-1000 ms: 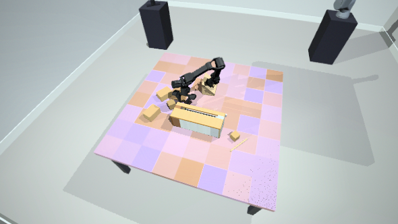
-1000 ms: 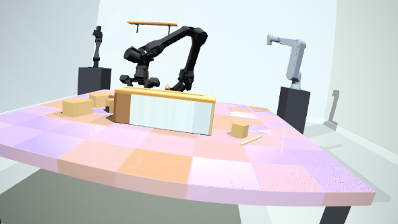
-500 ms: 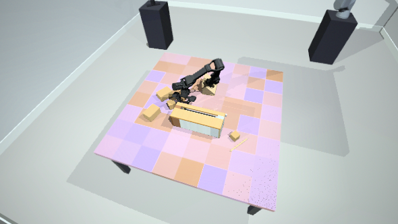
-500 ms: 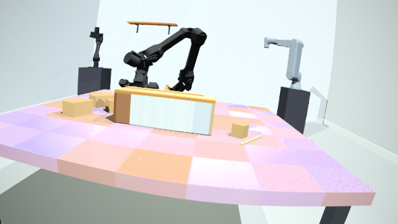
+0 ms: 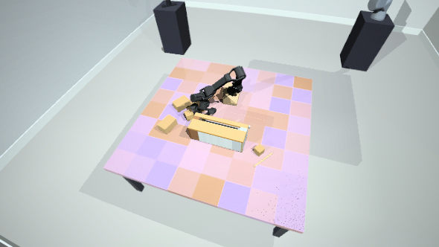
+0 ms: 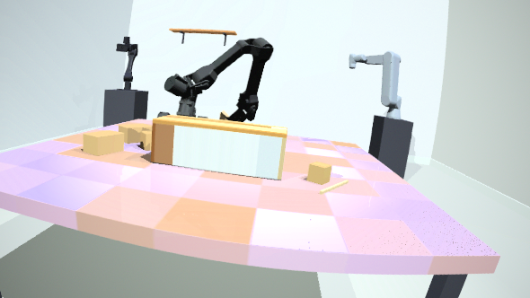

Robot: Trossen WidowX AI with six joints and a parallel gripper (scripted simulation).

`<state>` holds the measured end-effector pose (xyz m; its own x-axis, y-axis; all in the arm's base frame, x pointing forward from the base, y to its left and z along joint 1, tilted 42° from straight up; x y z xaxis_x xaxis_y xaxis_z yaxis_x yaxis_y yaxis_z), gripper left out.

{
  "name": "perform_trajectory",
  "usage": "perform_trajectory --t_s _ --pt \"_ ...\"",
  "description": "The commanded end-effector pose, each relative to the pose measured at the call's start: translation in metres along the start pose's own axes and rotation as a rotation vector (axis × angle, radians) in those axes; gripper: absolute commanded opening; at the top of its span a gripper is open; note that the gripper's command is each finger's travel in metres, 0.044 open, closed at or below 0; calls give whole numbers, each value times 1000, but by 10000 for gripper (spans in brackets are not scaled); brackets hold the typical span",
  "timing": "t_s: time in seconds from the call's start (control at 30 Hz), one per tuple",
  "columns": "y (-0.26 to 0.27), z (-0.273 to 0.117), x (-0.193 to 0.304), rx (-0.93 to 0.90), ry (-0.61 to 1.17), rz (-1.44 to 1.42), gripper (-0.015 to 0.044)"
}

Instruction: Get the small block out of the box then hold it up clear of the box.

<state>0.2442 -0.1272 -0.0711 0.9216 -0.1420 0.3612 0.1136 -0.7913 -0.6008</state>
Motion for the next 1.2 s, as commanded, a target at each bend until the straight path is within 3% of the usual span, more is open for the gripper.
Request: perform_trajectory --t_s 0.0,0.33,0.6,0.7,0.77,1.17 --pt "-2 7 -5 9 0 7 285" --pt "-3 18 -12 9 1 9 285" --pt "-3 18 -12 9 1 9 75" --pt "-3 18 -12 9 1 9 55" --pt "-2 15 -10 8 1 9 3" --pt "3 -39 14 3 -2 5 0"
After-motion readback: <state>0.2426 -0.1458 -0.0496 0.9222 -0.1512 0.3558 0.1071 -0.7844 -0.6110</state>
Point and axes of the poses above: the point midway between the two fingers, 35 mm back from their tips, its own z axis out along the fingers, its own y axis across the jaws, x = y × z, the point moved 7 cm from there along -z, back along the fingers, and after that the axes turned 9 degrees about -z, right-handed, at the moved point
